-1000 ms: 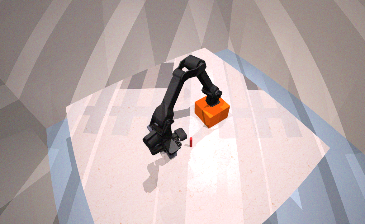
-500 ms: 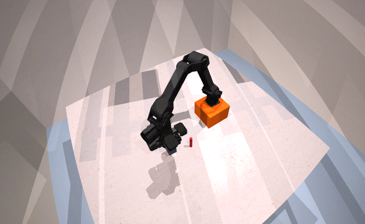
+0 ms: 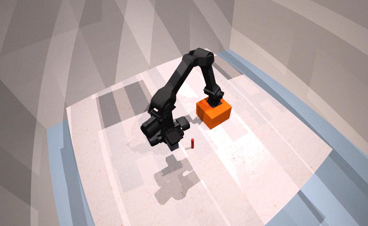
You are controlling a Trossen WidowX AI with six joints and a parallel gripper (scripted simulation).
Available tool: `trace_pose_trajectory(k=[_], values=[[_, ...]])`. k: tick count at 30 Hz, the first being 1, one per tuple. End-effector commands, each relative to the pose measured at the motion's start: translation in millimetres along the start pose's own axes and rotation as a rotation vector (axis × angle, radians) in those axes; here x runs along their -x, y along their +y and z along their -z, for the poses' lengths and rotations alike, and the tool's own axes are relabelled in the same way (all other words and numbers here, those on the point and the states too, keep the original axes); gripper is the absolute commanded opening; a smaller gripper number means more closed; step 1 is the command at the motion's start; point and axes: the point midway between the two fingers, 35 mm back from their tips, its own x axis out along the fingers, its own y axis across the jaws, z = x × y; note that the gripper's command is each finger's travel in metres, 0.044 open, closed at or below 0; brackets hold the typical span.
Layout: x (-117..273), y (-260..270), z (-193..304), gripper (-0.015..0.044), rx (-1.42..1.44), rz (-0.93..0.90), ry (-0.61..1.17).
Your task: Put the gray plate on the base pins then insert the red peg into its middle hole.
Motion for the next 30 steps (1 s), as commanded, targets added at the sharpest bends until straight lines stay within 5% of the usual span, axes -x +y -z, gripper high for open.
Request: trace_pose_trajectory(k=[1,30], values=[[13.1,2.2,0.5,0.0,-0.003,0.003,0.003],[-25.1,-14.2,76.8,0.0,0.052,0.003,0.009]])
